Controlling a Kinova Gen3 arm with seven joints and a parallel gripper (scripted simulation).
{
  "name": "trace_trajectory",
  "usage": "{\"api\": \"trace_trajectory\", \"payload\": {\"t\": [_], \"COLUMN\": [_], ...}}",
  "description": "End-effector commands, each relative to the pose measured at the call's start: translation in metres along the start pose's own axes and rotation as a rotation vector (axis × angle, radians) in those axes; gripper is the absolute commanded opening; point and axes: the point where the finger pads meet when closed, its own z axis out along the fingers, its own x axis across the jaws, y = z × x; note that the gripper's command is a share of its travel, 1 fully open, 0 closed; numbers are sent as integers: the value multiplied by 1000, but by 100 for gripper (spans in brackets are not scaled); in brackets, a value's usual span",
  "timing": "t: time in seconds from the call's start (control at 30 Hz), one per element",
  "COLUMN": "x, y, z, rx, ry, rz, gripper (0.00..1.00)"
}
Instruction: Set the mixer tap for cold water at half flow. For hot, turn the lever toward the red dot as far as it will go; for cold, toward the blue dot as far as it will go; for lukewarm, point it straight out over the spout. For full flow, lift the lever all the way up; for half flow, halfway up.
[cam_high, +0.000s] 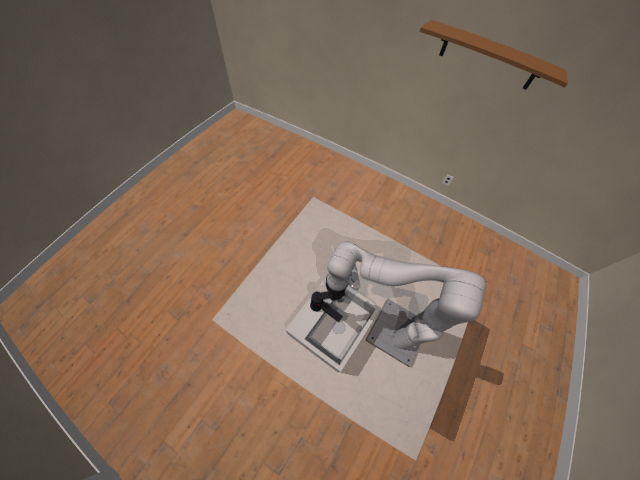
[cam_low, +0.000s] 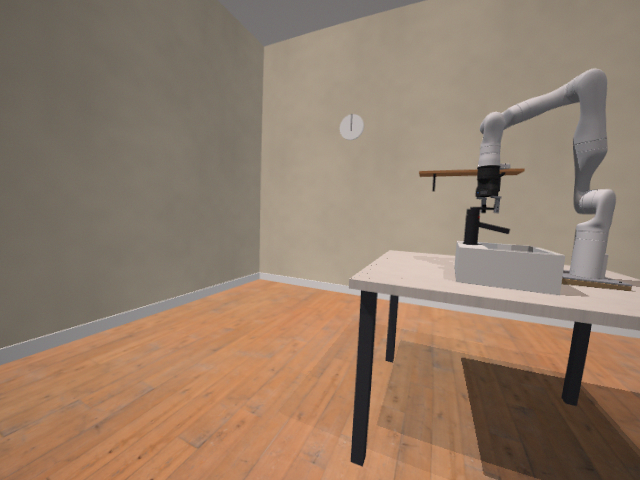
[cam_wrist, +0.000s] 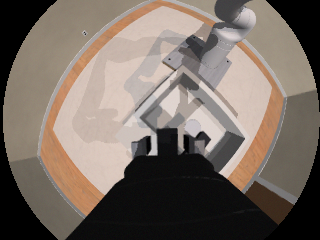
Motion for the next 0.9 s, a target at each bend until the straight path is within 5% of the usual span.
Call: {"api": "trace_trajectory", "payload": {"t": [0.0, 0.27, 0.3, 0.87], "x": [0, 0, 0, 0], "y": [0, 0, 0, 0], "z": [-1, -1, -1, -1], "rx": [-2, -2, -2, -2], "ry": [-1, -1, -1, -1], "rz": [0, 0, 0, 0], "gripper": [100, 100, 0, 0]}}
